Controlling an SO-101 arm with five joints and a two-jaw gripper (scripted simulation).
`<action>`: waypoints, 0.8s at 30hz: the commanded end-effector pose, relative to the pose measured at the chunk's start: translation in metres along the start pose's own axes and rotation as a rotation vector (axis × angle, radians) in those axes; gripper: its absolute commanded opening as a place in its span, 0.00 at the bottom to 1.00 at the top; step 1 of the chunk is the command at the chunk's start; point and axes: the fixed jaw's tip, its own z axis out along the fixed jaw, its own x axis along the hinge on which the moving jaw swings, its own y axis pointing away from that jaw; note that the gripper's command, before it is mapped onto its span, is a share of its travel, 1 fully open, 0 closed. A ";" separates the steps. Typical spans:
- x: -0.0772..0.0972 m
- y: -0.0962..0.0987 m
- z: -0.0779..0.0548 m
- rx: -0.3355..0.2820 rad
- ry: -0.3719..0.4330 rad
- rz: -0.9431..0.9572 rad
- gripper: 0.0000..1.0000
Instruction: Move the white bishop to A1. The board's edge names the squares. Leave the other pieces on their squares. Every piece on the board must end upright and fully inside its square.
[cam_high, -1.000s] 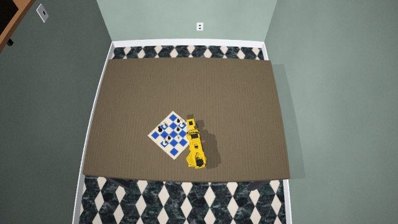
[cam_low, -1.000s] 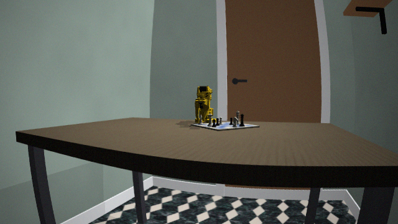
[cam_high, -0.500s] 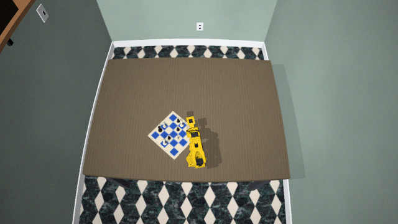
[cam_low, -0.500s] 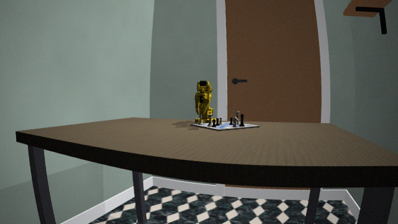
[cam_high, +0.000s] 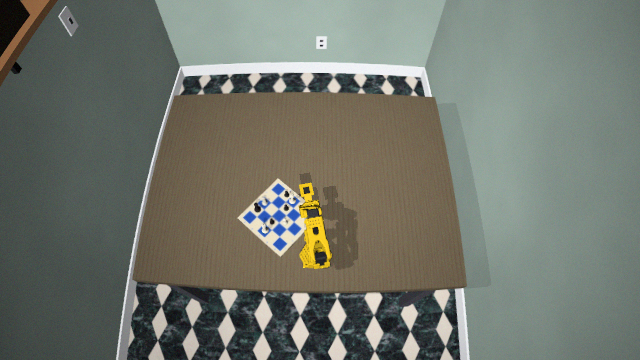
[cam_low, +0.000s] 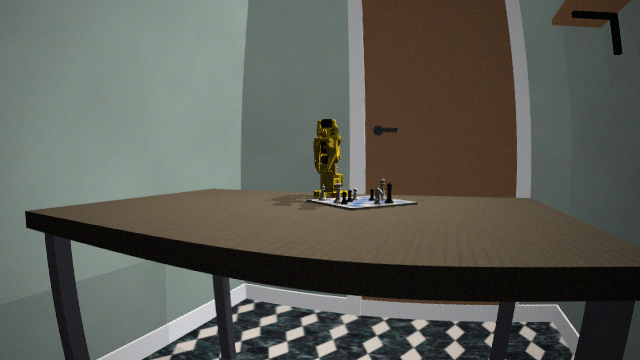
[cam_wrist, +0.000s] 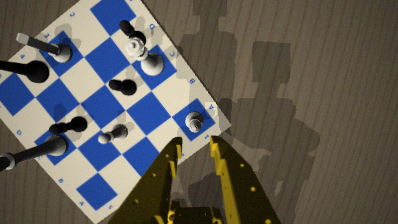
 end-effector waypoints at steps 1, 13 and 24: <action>-0.002 0.001 -0.005 -0.006 0.006 0.000 0.10; -0.004 0.001 -0.008 -0.004 0.007 0.003 0.10; -0.011 -0.022 -0.010 0.074 0.043 0.133 0.14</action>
